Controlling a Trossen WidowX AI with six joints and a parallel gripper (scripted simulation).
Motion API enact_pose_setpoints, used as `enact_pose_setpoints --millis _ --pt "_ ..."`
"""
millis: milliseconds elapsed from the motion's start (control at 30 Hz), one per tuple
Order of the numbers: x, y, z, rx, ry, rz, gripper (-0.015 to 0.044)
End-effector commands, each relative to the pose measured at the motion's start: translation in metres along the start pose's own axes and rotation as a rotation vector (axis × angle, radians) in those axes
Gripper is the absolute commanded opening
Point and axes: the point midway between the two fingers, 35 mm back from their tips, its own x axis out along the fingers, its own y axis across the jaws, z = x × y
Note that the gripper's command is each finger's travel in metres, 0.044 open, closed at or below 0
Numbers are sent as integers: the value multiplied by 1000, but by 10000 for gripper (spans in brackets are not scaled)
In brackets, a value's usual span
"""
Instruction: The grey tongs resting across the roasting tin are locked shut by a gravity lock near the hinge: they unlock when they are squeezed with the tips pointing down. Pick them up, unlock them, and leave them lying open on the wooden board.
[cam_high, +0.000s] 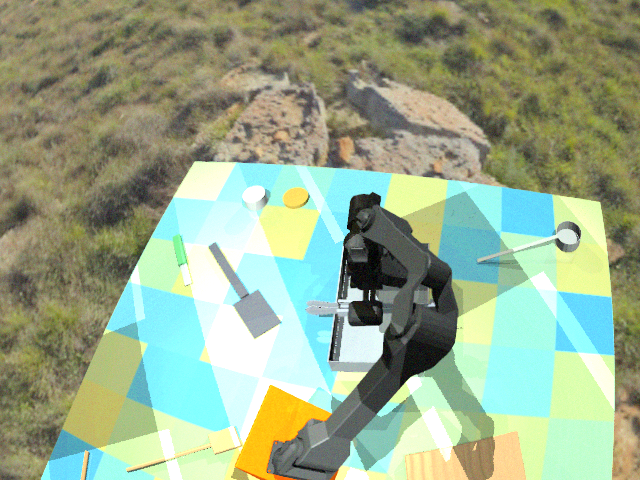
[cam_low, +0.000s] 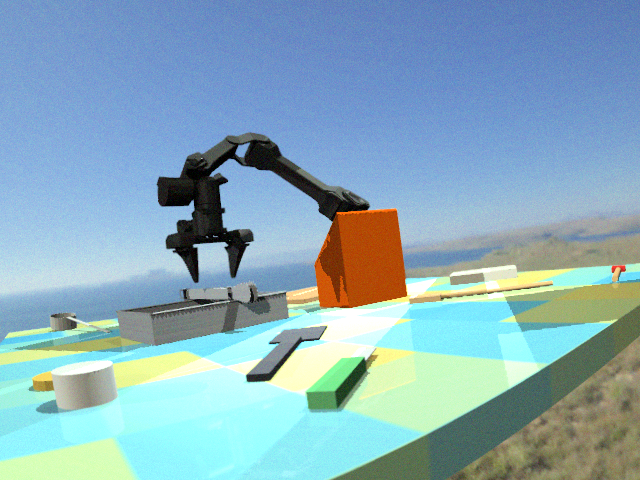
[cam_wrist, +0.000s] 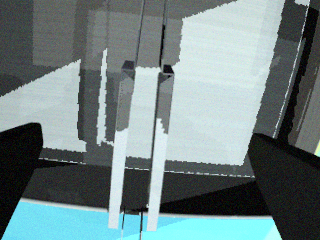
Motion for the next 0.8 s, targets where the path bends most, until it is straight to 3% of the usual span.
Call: enact_pose_setpoints --millis 0,767 --pt "1 -2 2 14 6 -5 440" --pt "36 -1 2 14 6 -5 440"
